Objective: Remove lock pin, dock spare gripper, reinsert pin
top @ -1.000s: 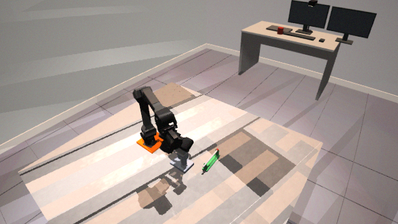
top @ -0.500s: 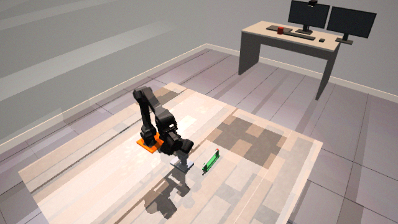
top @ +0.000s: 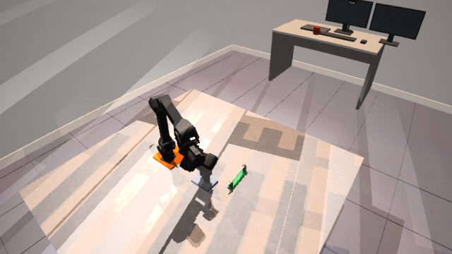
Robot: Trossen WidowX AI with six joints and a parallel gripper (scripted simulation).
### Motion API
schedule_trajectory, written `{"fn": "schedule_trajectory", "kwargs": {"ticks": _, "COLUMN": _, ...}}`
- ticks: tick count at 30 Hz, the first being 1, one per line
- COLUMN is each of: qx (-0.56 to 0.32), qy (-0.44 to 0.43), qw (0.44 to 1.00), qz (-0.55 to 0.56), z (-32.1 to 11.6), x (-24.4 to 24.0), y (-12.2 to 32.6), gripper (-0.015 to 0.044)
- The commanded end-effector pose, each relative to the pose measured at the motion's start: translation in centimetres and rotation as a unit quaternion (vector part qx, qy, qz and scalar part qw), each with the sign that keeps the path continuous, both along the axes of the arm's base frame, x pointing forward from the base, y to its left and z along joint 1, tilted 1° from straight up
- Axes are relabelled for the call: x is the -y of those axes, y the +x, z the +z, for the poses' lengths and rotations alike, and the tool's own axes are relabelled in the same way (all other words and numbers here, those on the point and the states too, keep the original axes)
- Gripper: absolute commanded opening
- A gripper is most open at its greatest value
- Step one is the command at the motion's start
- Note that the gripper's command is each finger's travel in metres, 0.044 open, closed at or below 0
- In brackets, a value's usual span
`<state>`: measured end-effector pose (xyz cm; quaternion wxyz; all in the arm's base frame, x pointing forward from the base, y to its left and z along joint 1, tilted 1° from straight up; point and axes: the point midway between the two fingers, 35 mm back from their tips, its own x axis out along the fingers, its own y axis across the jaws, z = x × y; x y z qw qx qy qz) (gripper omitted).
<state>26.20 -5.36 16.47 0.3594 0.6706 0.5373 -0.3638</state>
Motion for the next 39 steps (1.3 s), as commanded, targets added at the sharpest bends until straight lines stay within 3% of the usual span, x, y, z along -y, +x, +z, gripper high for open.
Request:
{"fn": "schedule_trajectory", "kwargs": {"ticks": 1, "qx": 0.000, "qy": 0.000, "qw": 1.000, "qz": 0.000, "z": 0.0, "x": 0.0, "y": 0.0, "gripper": 0.0236}}
{"fn": "schedule_trajectory", "kwargs": {"ticks": 9, "qx": 0.000, "qy": 0.000, "qw": 1.000, "qz": 0.000, "z": 0.0, "x": 0.0, "y": 0.0, "gripper": 0.0440}}
{"fn": "schedule_trajectory", "kwargs": {"ticks": 39, "qx": 0.003, "qy": -0.001, "qw": 1.000, "qz": -0.009, "z": 4.8, "x": -0.3, "y": -0.6, "gripper": 0.0440}}
